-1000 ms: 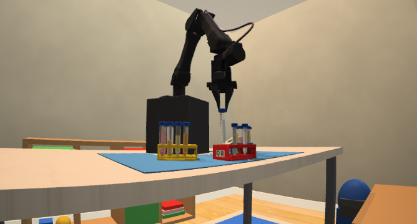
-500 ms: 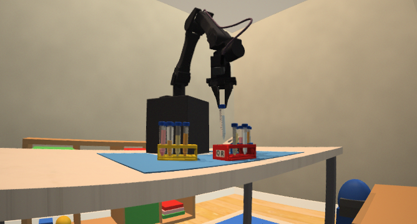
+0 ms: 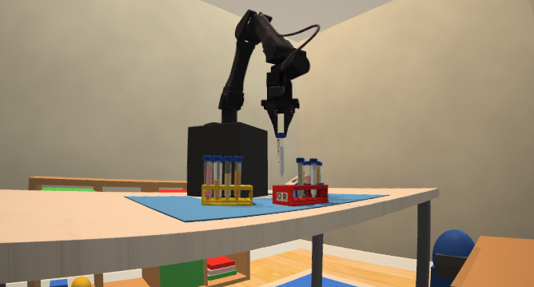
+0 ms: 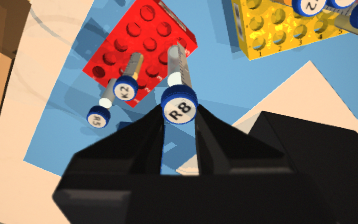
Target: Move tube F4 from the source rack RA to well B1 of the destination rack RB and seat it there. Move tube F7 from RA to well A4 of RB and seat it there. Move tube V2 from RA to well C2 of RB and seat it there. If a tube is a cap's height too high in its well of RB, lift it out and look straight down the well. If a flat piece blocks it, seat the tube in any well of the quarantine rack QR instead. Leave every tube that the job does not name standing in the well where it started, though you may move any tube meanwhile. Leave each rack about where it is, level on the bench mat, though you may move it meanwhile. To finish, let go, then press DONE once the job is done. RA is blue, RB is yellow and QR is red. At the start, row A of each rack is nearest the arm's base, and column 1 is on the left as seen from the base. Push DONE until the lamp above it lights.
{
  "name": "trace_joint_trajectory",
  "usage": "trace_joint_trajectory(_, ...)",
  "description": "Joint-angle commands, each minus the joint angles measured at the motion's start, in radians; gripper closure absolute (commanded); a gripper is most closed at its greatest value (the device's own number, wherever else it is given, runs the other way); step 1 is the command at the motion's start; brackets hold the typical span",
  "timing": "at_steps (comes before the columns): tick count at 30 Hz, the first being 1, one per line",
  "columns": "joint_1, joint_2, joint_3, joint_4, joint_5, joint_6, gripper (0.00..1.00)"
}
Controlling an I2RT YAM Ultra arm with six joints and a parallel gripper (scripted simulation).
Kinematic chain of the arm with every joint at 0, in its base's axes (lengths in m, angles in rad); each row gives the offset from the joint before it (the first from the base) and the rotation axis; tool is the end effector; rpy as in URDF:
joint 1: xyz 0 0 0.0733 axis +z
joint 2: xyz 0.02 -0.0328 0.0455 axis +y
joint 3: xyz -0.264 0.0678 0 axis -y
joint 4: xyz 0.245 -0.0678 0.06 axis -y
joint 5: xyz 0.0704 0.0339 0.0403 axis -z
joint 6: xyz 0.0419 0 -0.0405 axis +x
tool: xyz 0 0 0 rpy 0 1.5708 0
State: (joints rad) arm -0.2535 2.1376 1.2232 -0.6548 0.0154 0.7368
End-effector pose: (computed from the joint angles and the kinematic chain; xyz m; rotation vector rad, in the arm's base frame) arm 0.3474 -0.0895 0.0717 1.4903 2.7596 -0.0228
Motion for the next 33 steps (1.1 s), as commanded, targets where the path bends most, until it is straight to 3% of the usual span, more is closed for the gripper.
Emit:
trace_joint_trajectory(1,0.008,-0.039,-0.032,0.023,0.007,0.004,1.0)
trace_joint_trajectory(29,0.005,-0.157,-0.222,0.094,0.007,0.002,1.0)
trace_joint_trajectory(33,0.045,-0.177,-0.256,0.106,0.006,0.041,1.0)
